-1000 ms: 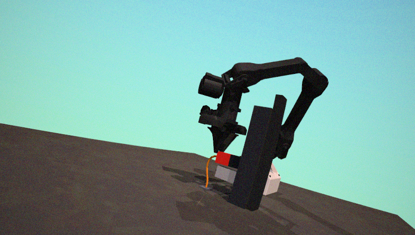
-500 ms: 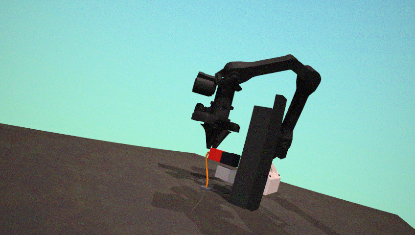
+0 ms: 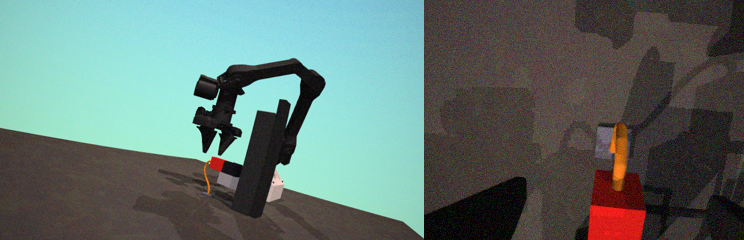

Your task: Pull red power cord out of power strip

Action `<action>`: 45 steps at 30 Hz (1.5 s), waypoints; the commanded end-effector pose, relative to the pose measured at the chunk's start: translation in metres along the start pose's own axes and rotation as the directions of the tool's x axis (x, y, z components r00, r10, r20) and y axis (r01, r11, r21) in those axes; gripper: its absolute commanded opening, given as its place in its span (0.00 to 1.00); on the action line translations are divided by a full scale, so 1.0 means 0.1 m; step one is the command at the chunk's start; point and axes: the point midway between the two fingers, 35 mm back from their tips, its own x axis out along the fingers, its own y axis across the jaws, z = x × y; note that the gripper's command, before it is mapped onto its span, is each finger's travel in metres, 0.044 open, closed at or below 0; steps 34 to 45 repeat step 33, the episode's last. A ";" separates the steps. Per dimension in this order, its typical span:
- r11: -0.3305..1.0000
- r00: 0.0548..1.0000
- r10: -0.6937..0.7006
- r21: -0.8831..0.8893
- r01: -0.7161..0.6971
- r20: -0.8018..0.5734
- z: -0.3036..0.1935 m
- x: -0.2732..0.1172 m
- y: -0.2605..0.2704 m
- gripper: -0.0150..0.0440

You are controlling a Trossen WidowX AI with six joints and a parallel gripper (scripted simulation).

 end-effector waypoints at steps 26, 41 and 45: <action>1.000 1.000 0.000 0.001 0.000 0.004 0.55 -0.11 -0.01 1.00; 1.000 1.000 0.000 0.001 0.000 0.004 0.55 -0.11 -0.01 1.00; 1.000 1.000 0.000 0.001 0.000 0.004 0.55 -0.11 -0.01 1.00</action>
